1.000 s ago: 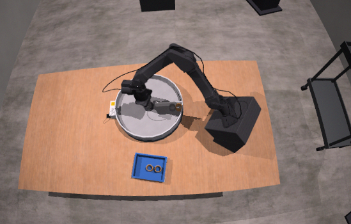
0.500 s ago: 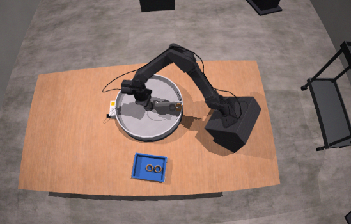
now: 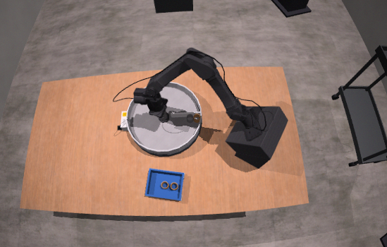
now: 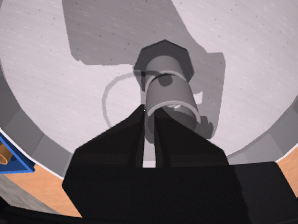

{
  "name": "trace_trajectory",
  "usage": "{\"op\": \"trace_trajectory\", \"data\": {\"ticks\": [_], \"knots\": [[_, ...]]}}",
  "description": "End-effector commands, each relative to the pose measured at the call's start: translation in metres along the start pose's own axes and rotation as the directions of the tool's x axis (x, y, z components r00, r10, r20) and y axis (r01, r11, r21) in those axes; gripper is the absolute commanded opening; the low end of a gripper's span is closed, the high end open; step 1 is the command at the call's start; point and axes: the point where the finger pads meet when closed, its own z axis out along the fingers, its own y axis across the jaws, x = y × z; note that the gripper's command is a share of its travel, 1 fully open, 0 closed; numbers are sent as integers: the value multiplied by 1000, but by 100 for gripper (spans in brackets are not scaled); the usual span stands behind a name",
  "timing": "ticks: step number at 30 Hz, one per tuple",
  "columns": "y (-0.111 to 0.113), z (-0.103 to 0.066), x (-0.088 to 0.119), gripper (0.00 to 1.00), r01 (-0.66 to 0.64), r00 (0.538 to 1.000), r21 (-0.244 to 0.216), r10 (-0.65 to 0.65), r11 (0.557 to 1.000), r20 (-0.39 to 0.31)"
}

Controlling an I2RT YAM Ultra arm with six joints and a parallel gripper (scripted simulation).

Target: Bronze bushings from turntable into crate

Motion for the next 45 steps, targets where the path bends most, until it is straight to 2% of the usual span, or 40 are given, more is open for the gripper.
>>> {"op": "trace_trajectory", "data": {"ticks": [1,5,10,17,45], "knots": [[5,-16,-20,0,-10,998,-31,12,999,64],[6,-10,-18,0,-9,998,-27,10,1000,54],[1,-15,-22,0,-21,997,-25,23,999,72],[2,-8,-20,0,-17,998,-21,19,1000,56],[4,-8,-19,0,-14,998,-23,15,1000,57]]}}
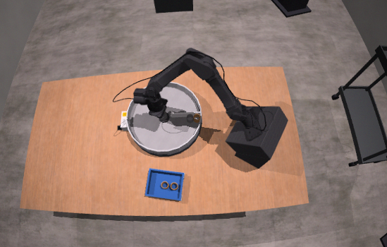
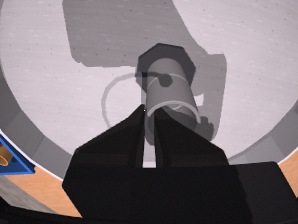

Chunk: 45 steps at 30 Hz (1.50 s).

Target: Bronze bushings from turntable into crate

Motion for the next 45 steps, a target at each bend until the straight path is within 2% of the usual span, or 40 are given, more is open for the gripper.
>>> {"op": "trace_trajectory", "data": {"ticks": [1,45], "knots": [[2,-10,-18,0,-14,998,-20,15,1000,53],[0,-9,-13,0,-14,999,-18,15,1000,49]]}}
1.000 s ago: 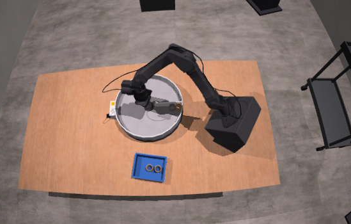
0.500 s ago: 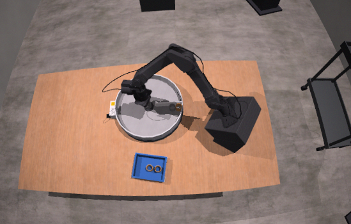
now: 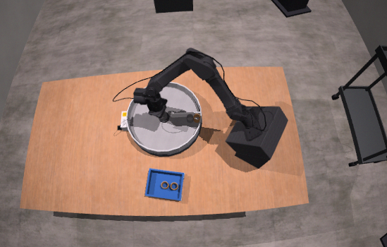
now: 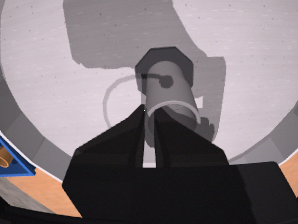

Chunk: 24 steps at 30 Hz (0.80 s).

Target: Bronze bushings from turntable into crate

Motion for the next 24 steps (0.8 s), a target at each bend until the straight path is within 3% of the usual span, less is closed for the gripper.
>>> {"op": "trace_trajectory", "data": {"ticks": [1,19,21,22,24], "knots": [[0,-9,-11,0,-11,999,-16,11,1000,42],[-1,-7,-2,0,-4,1000,-12,5,1000,27],[-1,-7,-2,0,-4,1000,-12,5,1000,27],[-2,-16,-17,0,-20,998,-21,21,1000,62],[-2,-11,-10,0,-14,999,-15,15,1000,47]]}}
